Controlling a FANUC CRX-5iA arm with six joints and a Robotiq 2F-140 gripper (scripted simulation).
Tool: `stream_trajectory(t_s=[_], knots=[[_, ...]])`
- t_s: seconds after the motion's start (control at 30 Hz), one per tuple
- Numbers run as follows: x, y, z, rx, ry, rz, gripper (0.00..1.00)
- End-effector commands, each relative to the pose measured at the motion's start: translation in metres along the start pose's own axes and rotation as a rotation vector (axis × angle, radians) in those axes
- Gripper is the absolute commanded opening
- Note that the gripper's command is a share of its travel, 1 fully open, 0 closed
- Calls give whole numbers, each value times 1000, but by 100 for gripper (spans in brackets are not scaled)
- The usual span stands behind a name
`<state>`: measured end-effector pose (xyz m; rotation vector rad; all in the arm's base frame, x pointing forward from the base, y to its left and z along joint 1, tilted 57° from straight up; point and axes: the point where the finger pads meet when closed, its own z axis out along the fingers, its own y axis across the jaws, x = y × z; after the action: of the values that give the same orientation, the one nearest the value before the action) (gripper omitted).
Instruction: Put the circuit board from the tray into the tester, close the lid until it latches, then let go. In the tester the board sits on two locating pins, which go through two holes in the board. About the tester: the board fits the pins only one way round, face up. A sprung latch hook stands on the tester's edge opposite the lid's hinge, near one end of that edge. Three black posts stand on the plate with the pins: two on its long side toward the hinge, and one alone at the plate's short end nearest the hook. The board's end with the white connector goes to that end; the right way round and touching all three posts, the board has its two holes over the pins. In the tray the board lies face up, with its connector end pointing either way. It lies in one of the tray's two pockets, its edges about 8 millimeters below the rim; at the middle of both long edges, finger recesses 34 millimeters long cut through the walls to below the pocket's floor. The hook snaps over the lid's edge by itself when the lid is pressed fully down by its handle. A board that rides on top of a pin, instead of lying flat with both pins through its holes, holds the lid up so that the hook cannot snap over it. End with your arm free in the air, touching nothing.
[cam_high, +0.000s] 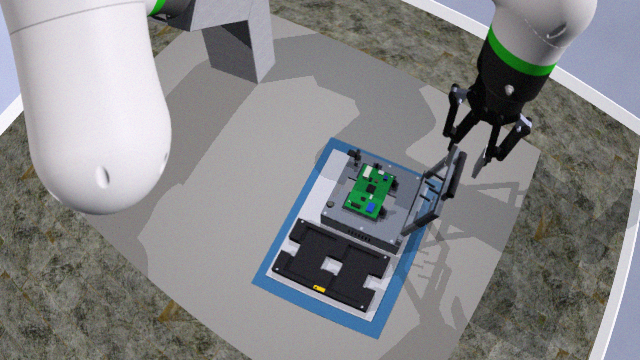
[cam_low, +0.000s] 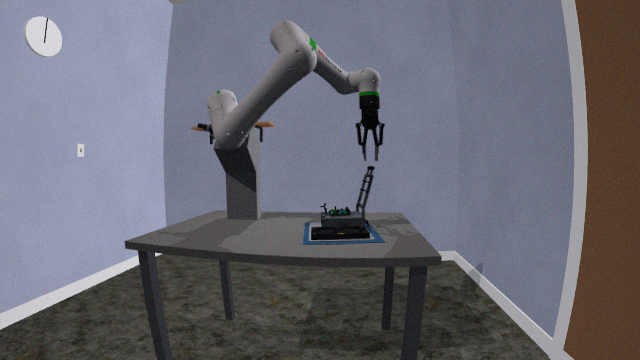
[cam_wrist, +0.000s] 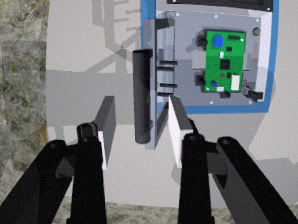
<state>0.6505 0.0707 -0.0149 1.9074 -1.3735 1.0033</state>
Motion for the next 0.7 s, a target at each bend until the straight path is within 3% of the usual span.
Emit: stream_trajectory(t_s=[0.0,0.67], knots=[[0,0,0,0,0,0,30],[0,0,2,0,0,0,30]])
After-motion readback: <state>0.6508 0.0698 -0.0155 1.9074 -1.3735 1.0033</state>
